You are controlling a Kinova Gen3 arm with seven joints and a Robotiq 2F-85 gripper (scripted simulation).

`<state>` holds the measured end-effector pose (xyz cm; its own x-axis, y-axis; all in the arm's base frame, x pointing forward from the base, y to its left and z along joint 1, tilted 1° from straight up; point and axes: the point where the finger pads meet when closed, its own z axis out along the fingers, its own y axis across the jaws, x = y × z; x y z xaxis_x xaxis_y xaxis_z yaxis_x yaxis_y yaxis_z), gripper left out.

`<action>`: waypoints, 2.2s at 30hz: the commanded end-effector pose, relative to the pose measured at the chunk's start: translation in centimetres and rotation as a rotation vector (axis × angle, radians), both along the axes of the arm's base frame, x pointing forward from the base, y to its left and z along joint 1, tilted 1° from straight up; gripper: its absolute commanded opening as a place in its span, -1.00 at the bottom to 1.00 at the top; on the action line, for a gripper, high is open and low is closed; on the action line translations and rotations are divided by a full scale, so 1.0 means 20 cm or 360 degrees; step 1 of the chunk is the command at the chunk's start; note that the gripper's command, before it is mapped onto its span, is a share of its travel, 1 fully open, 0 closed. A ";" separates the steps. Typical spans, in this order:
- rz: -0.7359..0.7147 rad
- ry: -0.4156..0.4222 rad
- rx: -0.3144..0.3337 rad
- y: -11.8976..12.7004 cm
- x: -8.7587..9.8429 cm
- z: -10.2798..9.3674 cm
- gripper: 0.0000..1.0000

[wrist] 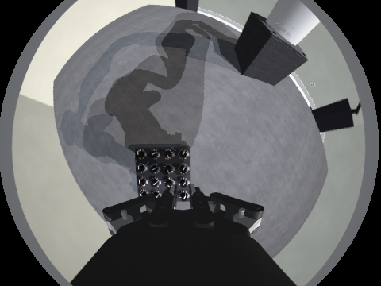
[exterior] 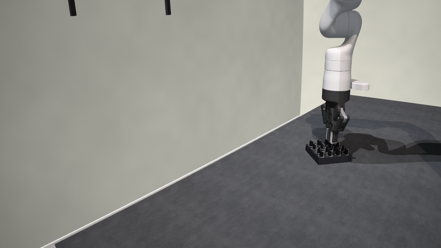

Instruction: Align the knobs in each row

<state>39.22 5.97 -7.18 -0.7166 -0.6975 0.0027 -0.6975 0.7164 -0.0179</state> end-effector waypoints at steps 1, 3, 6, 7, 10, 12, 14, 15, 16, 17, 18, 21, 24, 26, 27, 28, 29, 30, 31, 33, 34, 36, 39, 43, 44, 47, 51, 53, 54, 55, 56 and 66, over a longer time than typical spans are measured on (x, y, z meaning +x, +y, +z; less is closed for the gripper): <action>0.0002 -0.0004 0.0003 0.01 0.00 0.01 -0.62; 0.0002 -0.0004 0.0003 0.01 0.00 0.01 -0.62; 0.0002 -0.0004 0.0003 0.01 0.00 0.01 -0.62; 0.0002 -0.0004 0.0003 0.01 0.00 0.01 -0.62; 0.0002 -0.0004 0.0003 0.01 0.00 0.01 1.00; 0.0002 -0.0004 0.0003 0.01 0.00 0.01 1.00; 0.0002 -0.0004 0.0003 0.01 0.00 0.02 1.00; 0.0002 -0.0004 0.0003 0.01 0.00 0.02 1.00; 0.0002 -0.0004 0.0003 0.01 0.00 0.02 1.00; 0.0002 -0.0004 0.0003 0.01 0.00 0.03 1.00; 0.0002 -0.0004 0.0003 0.01 0.00 0.05 1.00; 0.0002 -0.0004 0.0003 0.01 0.00 0.10 1.00; 0.0002 -0.0004 0.0003 0.01 0.00 0.17 1.00; 0.0002 -0.0004 0.0003 0.01 0.00 0.22 1.00; 0.0002 -0.0004 0.0003 0.01 0.00 0.25 1.00; 0.0002 -0.0004 0.0003 0.01 0.00 0.28 1.00; 0.0002 -0.0004 0.0003 0.01 0.00 0.31 1.00; 0.0002 -0.0004 0.0003 0.01 0.00 0.34 1.00; 0.0002 -0.0004 0.0003 0.01 0.00 0.37 1.00; 0.0002 -0.0004 0.0003 0.01 0.00 0.37 1.00; 0.0002 -0.0004 0.0003 0.01 0.00 0.39 1.00; 0.0002 -0.0004 0.0003 0.01 0.00 0.45 1.00; 0.0002 -0.0004 0.0003 0.01 0.00 0.51 1.00; 0.0002 -0.0004 0.0003 0.01 0.00 0.56 1.00; 0.0002 -0.0004 0.0003 0.01 0.00 0.56 1.00; 0.0002 -0.0004 0.0003 0.01 0.00 0.57 1.00; 0.0002 -0.0004 0.0003 0.01 0.00 0.57 1.00; 0.0002 -0.0004 0.0003 0.01 0.00 0.57 1.00; 0.0002 -0.0004 0.0003 0.01 0.00 0.57 1.00; 0.0002 -0.0004 0.0003 0.01 0.00 0.57 1.00; 0.0002 -0.0004 0.0003 0.01 0.00 0.57 1.00; 0.0002 -0.0004 0.0003 0.01 0.00 0.57 1.00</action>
